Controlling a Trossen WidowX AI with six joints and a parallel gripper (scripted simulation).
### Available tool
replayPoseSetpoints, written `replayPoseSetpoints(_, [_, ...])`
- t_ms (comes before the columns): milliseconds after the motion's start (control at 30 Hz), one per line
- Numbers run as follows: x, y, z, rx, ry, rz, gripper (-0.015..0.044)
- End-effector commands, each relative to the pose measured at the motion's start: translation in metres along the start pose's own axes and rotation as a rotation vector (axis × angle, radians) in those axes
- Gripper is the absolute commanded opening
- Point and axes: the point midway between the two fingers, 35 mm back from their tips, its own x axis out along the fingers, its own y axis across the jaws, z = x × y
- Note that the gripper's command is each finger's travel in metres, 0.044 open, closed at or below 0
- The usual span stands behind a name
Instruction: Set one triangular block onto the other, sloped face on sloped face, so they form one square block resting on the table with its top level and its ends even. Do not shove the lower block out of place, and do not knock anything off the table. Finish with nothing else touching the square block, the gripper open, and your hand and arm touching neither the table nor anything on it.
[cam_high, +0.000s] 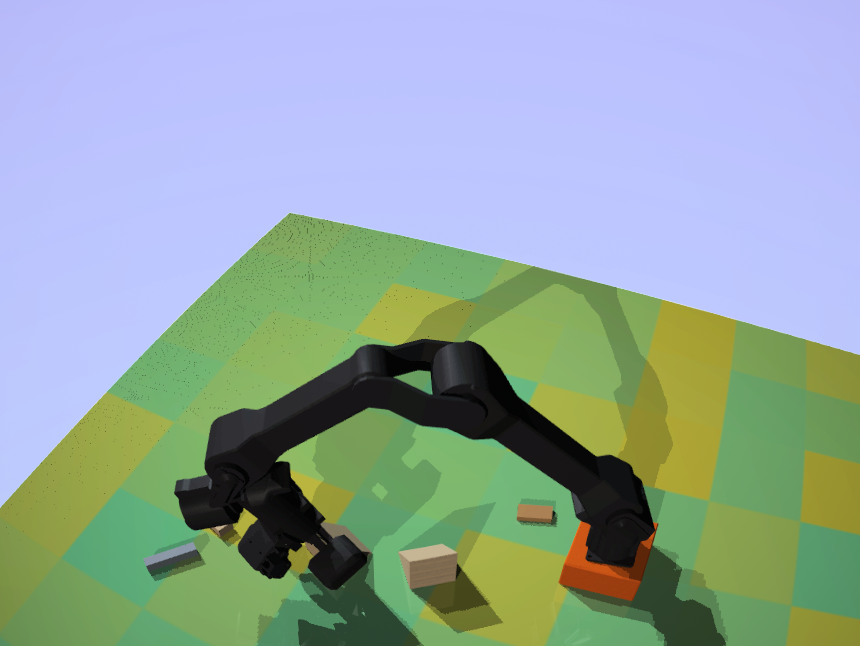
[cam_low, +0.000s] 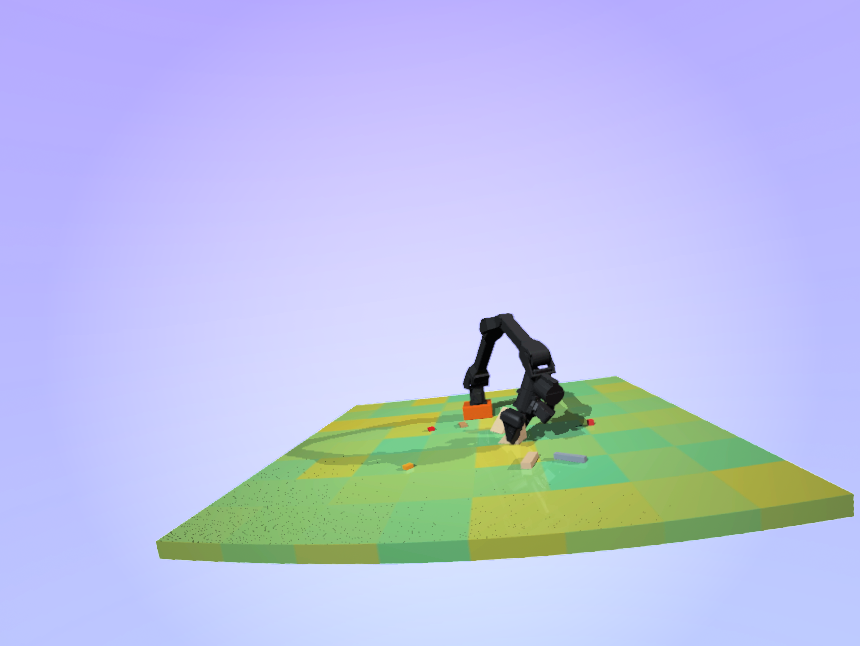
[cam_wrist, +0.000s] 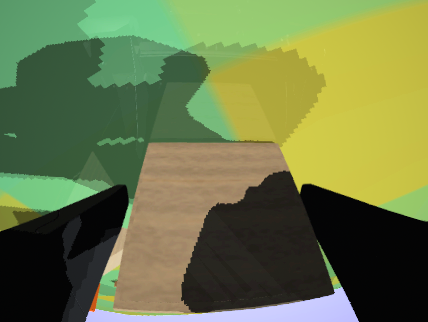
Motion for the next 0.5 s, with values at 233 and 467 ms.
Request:
replayPoseSetpoints(233, [0.0049,0.0017,-0.0010,-0.006,0.005,0.008,0.0263])
replayPoseSetpoints(467, [0.0049,0.0017,-0.0010,-0.006,0.005,0.008,0.0177])
